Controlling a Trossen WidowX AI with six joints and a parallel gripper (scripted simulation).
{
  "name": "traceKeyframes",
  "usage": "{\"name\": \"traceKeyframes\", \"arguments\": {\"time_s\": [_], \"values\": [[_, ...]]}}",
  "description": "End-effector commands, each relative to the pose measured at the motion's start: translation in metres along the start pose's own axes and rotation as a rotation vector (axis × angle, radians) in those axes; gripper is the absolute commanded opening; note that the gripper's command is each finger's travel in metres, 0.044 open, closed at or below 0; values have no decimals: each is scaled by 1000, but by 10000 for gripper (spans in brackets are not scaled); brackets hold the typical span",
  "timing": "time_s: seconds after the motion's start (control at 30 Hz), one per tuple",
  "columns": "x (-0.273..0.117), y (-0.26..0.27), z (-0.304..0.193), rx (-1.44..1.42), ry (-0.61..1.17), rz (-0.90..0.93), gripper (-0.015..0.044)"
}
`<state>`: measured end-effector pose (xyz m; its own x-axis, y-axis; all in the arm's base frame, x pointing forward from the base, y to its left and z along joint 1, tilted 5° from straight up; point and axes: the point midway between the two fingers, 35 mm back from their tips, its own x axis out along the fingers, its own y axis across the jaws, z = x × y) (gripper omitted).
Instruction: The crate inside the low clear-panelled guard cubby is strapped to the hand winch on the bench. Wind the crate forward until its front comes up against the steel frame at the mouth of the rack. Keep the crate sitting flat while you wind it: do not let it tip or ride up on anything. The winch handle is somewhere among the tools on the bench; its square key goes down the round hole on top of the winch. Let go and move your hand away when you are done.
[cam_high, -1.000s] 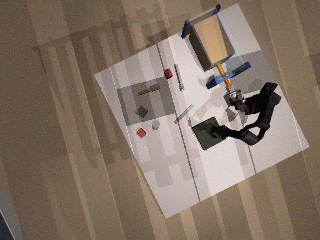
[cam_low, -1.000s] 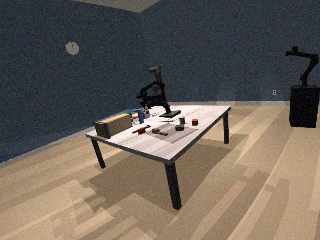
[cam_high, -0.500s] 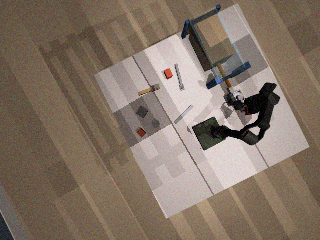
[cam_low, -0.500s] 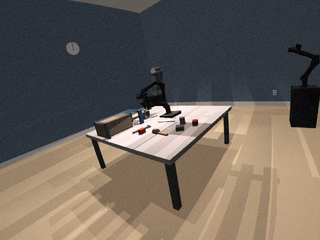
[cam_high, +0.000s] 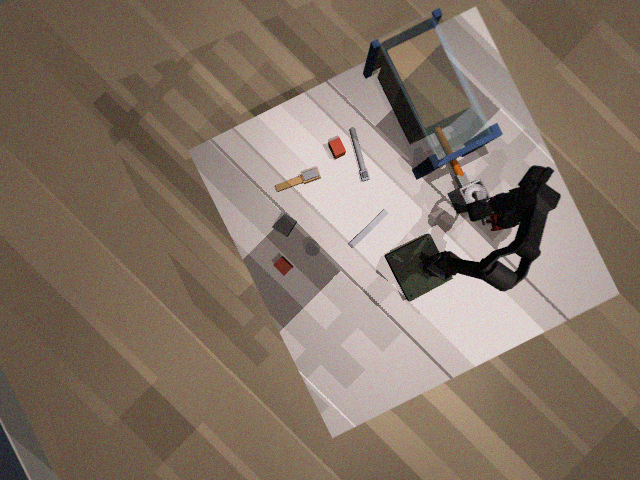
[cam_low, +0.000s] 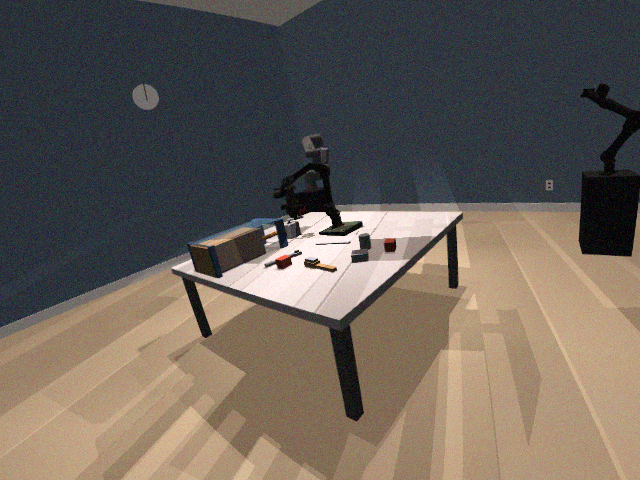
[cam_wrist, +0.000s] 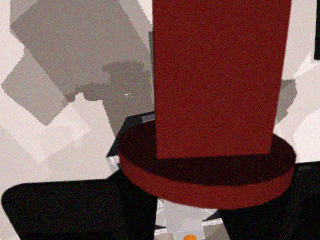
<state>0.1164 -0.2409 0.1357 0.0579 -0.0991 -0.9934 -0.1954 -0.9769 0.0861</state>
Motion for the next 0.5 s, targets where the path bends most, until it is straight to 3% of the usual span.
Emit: {"name": "traceKeyframes", "arguments": {"time_s": [0.0,0.47], "values": [[-1,1,0,1,0,7,0],[-2,6,-2,-94,-16,-3,0]]}}
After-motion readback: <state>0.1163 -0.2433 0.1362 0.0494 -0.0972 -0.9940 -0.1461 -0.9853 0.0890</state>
